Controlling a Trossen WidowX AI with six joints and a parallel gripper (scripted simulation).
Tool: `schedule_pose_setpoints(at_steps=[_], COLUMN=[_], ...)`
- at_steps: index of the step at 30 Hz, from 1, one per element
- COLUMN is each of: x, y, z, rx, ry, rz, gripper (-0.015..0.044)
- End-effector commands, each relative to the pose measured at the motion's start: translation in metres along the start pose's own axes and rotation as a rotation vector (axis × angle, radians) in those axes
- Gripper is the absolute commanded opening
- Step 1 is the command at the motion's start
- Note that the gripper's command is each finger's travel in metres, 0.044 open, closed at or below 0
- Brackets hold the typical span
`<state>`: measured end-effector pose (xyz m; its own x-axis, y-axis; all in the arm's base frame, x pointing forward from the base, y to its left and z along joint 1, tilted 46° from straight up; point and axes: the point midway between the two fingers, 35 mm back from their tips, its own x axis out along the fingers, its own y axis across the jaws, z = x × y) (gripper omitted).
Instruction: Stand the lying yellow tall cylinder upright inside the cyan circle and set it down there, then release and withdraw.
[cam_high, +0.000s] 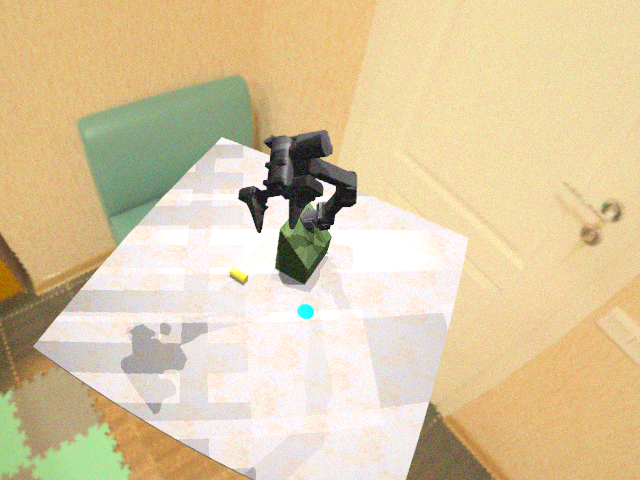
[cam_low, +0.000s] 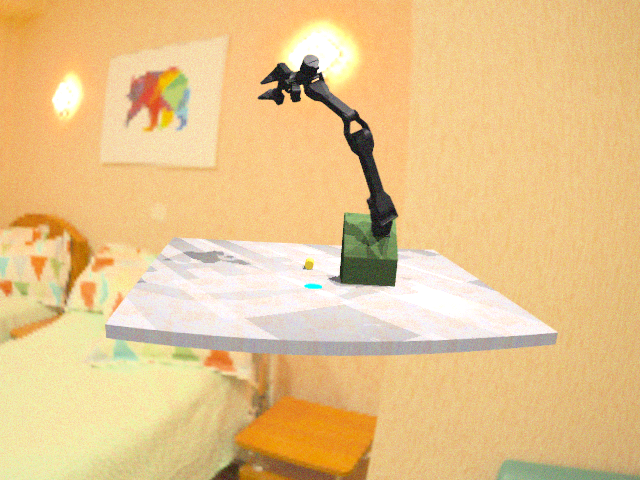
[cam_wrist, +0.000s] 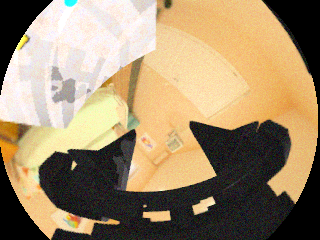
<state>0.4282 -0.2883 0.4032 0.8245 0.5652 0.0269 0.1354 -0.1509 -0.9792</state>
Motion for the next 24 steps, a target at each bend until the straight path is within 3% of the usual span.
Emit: schedule_pose_setpoints(at_steps=[1, 4, 24], x=[0.0, 0.005, 0.037], y=[0.001, 0.021, 0.214], z=[0.0, -0.005, 0.018], rx=[0.004, 0.06, 0.525], ry=[0.002, 0.024, 0.176], rz=[0.0, 0.005, 0.214], gripper=[0.0374, 0.0309, 0.0309])
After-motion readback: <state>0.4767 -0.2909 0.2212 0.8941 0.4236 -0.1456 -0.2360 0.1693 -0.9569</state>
